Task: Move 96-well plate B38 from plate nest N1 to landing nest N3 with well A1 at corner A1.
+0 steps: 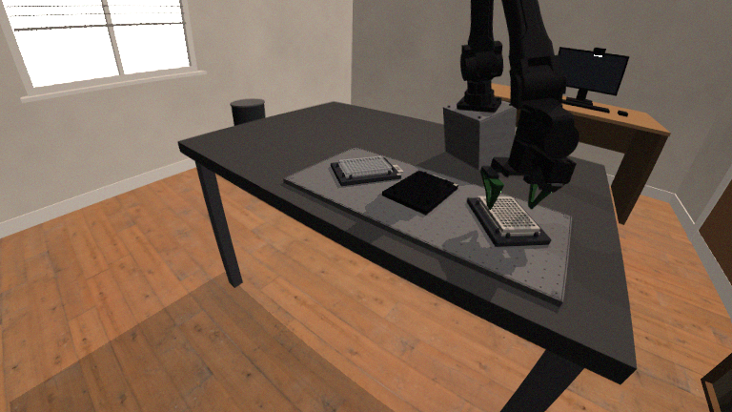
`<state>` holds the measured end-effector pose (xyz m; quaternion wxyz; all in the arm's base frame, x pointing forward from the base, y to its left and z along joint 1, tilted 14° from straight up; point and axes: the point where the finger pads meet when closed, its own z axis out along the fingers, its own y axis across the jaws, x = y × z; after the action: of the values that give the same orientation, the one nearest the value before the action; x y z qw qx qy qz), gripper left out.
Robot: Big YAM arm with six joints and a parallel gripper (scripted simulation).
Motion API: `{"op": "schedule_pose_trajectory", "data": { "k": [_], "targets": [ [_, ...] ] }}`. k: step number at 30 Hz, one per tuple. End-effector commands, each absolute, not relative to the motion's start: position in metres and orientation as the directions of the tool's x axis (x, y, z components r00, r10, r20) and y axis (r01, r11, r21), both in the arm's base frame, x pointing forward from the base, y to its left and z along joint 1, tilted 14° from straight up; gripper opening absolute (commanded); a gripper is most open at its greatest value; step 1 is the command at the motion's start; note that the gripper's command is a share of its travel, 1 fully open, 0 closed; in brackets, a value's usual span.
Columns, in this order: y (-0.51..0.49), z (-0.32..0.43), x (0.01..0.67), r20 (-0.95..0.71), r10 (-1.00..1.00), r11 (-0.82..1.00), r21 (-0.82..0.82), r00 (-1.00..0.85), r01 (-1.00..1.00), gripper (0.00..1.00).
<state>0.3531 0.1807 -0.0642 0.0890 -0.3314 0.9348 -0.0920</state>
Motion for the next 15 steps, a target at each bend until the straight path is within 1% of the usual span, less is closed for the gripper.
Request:
{"op": "schedule_pose_trajectory", "data": {
  "k": [1, 15],
  "targets": [
    [0.176, -0.072, 0.355, -0.104, -0.635, 0.764, -0.229, -0.765, -0.603, 1.0],
    [0.177, -0.09, 0.359, -0.108, -0.636, 0.764, -0.229, -0.764, -0.603, 1.0]
  ]
}}
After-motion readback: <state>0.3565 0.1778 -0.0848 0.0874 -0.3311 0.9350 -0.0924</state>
